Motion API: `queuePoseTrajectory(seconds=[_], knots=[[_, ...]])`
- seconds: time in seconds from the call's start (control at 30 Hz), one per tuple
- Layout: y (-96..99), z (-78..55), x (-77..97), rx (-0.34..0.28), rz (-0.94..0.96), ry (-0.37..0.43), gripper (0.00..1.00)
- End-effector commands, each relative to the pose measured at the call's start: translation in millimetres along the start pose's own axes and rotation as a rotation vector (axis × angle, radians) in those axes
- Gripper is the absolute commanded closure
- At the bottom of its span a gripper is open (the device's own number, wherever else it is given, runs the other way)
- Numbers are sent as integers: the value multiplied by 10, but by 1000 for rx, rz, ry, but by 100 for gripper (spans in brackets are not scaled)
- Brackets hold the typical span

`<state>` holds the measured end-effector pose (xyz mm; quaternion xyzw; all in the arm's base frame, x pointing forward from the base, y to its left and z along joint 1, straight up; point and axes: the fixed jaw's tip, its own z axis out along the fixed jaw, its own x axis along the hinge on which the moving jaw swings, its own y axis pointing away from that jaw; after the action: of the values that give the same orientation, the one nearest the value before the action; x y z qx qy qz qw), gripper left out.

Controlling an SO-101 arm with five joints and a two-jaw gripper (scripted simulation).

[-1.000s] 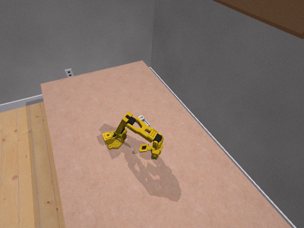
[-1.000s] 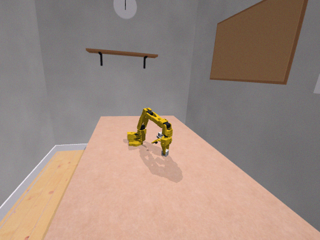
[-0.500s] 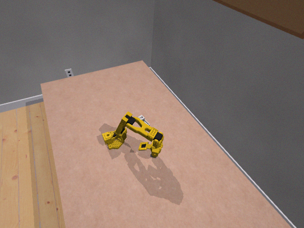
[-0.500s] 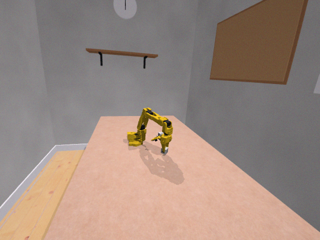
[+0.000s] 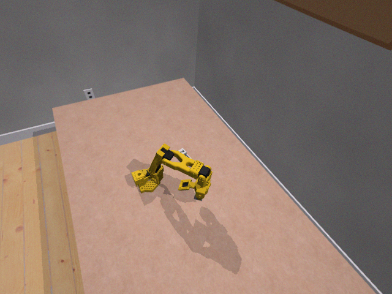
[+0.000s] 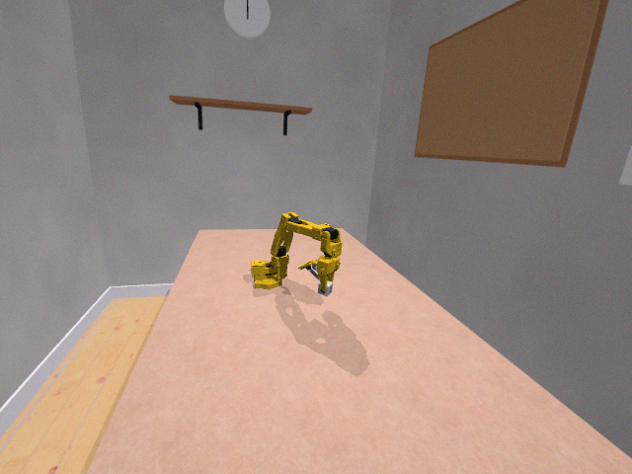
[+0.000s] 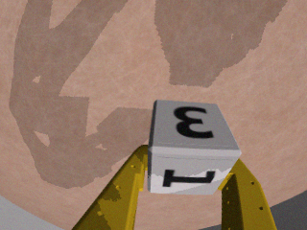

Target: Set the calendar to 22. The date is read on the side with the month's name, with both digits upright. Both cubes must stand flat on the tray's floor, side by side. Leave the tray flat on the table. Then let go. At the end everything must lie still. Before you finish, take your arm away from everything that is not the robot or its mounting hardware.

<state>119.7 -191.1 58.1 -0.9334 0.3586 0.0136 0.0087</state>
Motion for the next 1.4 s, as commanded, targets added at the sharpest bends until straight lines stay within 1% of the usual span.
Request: queuePoseTrajectory(seconds=[0.0, 0.87, 1.37], knots=[[34, -176, 69, -19, -4, 82, 100], [34, -176, 69, -19, 1, 82, 100], [34, -175, 63, -16, 69, 82, 100]])
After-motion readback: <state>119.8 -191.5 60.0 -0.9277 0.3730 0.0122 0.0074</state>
